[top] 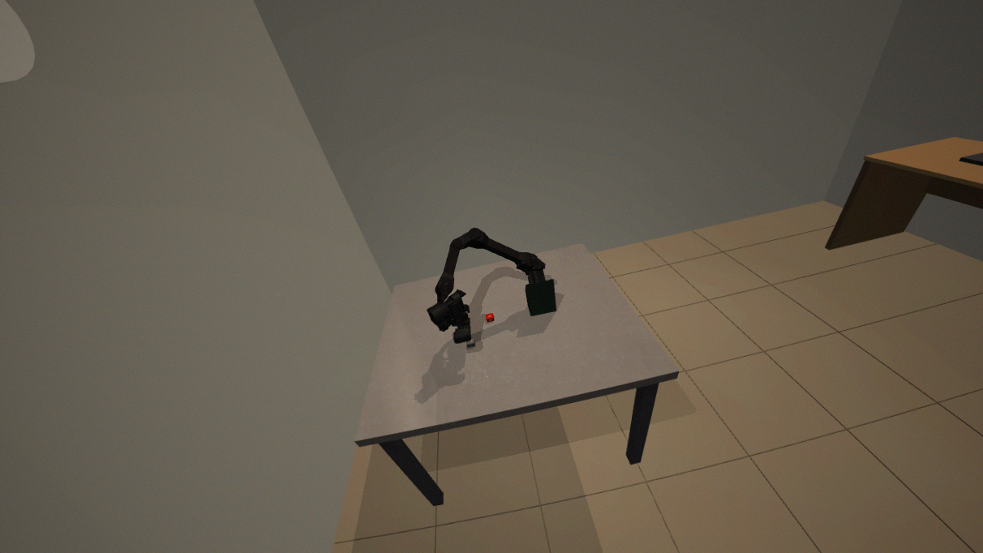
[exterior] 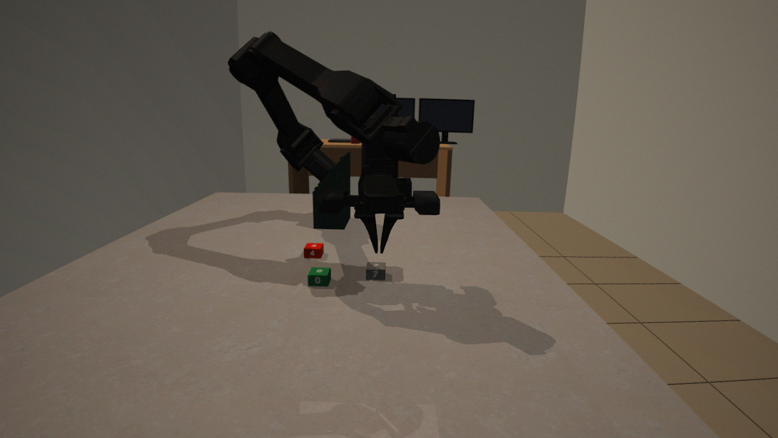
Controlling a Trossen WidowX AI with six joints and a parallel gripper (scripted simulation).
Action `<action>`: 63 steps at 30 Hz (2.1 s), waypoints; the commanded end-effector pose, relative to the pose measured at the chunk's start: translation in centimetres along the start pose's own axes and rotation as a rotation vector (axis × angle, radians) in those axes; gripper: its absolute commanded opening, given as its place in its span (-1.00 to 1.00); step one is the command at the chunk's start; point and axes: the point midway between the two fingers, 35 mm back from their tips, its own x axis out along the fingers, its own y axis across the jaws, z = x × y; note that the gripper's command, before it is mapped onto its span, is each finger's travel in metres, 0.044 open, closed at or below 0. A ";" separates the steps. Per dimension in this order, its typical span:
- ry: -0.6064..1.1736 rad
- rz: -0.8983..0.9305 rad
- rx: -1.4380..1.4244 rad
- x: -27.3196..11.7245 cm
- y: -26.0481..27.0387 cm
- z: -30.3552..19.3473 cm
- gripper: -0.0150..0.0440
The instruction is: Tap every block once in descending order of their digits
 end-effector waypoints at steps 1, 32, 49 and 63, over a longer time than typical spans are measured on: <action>0.001 -0.005 -0.006 0.5 -0.1 0.0 -0.42; 0.001 -0.005 -0.006 0.1 -0.1 -0.1 -0.42; 0.002 -0.002 -0.007 -8.4 -1.5 -0.8 -0.42; 0.006 -0.007 -0.012 -8.0 -12.9 -9.9 -0.42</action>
